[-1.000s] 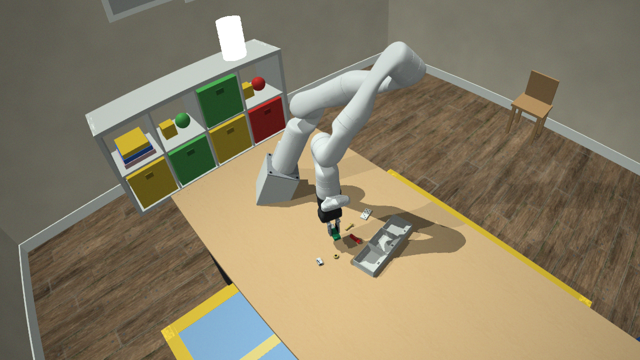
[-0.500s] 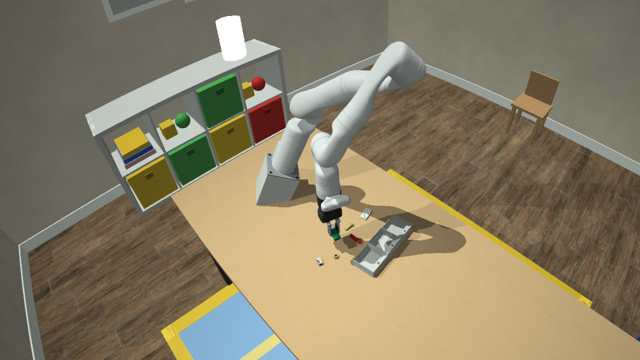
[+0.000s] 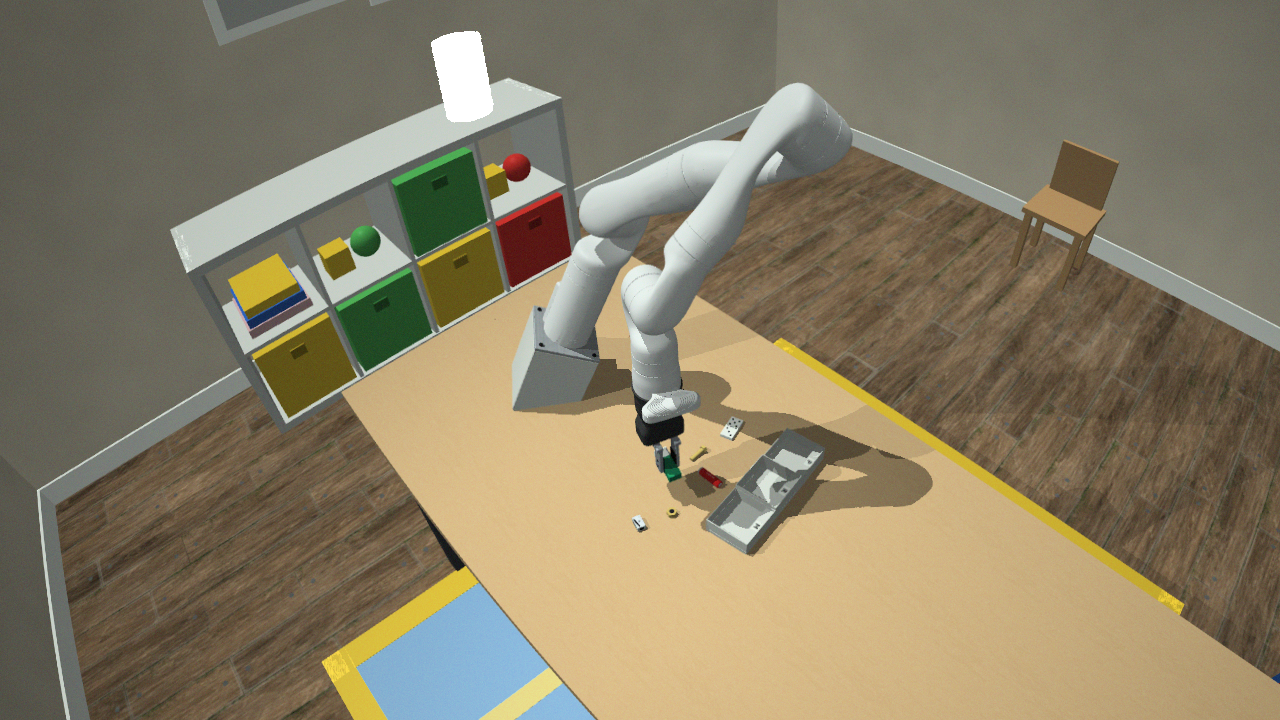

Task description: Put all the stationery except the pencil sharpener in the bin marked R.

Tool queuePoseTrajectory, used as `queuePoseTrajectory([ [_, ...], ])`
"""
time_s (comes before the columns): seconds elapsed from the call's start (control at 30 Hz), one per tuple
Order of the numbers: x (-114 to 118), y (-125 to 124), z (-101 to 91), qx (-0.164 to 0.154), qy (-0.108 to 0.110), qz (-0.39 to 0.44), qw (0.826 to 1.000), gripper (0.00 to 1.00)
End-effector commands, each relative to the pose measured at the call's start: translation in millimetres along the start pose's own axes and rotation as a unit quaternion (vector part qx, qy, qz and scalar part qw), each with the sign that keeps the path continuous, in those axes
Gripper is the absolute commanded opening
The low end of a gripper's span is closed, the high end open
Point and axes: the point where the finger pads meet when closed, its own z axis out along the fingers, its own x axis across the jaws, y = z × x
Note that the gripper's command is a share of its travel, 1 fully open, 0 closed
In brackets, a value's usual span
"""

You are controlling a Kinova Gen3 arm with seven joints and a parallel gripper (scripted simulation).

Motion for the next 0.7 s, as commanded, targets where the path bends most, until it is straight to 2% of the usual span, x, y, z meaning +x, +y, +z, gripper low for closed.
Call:
queuePoseTrajectory([
  [0.0, 0.2, -1.8, -1.2, 0.002, 0.000, 0.001, 1.000, 0.45],
  [0.07, 0.0, 0.3, -3.0, 0.003, -0.001, 0.002, 1.000, 0.45],
  [0.27, -31.4, -19.5, -1.8, 0.001, 0.001, -0.001, 1.000, 0.45],
  [0.33, -31.4, -19.5, -1.8, 0.001, 0.001, -0.001, 1.000, 0.45],
  [0.67, -76.6, -48.0, -2.7, 0.003, 0.002, 0.000, 1.000, 0.45],
])
